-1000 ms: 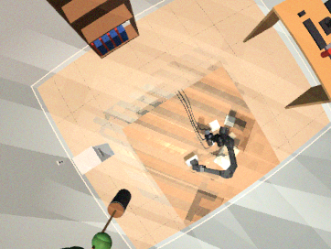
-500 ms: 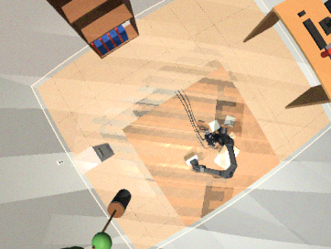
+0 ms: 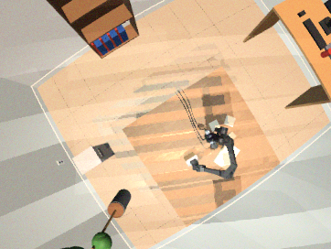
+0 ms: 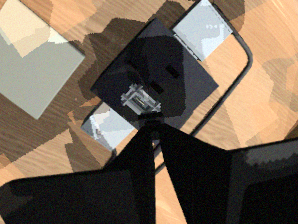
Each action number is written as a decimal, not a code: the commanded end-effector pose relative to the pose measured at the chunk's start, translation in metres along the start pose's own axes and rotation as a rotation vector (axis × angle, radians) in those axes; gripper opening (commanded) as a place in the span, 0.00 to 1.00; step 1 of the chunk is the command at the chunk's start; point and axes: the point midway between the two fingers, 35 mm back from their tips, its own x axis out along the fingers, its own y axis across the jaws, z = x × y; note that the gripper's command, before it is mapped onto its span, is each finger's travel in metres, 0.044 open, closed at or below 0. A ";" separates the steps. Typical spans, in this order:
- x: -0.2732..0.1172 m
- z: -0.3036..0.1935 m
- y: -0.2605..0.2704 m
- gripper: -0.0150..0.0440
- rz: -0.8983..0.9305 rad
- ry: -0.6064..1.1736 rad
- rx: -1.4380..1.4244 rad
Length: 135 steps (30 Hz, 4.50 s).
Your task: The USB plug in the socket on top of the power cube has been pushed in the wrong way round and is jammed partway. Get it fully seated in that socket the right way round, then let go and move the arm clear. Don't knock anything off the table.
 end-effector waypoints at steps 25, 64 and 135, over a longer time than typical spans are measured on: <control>0.000 0.000 0.000 0.25 0.000 0.001 -0.736; 0.000 0.000 0.000 0.25 0.001 0.000 -1.757; 0.004 -0.001 0.002 0.25 0.022 -0.011 -2.277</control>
